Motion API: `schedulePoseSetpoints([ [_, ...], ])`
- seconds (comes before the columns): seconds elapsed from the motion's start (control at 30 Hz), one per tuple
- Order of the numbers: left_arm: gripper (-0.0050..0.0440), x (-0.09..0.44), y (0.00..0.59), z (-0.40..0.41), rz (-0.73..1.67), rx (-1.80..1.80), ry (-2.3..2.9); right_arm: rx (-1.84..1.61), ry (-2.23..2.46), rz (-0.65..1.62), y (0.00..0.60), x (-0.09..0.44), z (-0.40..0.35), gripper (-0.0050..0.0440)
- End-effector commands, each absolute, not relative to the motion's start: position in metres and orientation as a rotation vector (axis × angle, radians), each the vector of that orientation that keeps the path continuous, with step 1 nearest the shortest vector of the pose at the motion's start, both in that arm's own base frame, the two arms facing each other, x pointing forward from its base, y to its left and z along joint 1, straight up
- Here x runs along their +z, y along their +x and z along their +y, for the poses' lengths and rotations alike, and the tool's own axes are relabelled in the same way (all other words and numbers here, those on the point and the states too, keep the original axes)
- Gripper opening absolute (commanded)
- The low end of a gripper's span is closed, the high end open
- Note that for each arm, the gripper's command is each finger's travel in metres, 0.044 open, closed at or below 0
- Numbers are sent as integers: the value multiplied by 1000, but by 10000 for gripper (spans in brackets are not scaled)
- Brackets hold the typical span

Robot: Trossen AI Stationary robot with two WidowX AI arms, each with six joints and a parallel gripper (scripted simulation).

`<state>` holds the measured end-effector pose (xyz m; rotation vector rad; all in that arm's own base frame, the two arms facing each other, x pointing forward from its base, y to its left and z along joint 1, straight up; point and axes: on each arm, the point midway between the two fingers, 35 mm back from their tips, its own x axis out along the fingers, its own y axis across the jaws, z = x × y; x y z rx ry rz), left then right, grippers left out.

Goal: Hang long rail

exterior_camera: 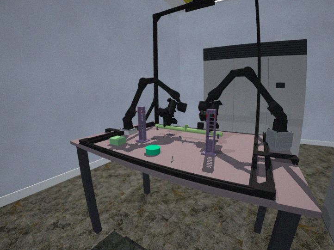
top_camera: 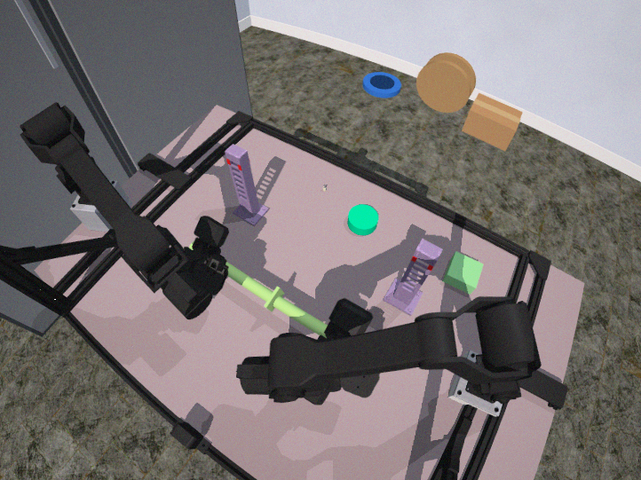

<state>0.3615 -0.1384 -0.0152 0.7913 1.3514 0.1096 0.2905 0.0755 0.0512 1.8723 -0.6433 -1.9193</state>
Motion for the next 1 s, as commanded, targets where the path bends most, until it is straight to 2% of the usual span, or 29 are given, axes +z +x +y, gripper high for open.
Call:
schedulePoseSetpoints([
  [0.0,0,-19,362,-139,1335,113,790,-1933,1852,-641,292,51,75,0],
  [0.7,0,-41,360,-138,1286,104,745,-1992,1799,-605,293,51,75,0],
  [0.97,192,-41,360,-138,1286,104,745,-1992,1799,-605,293,51,75,0],
])
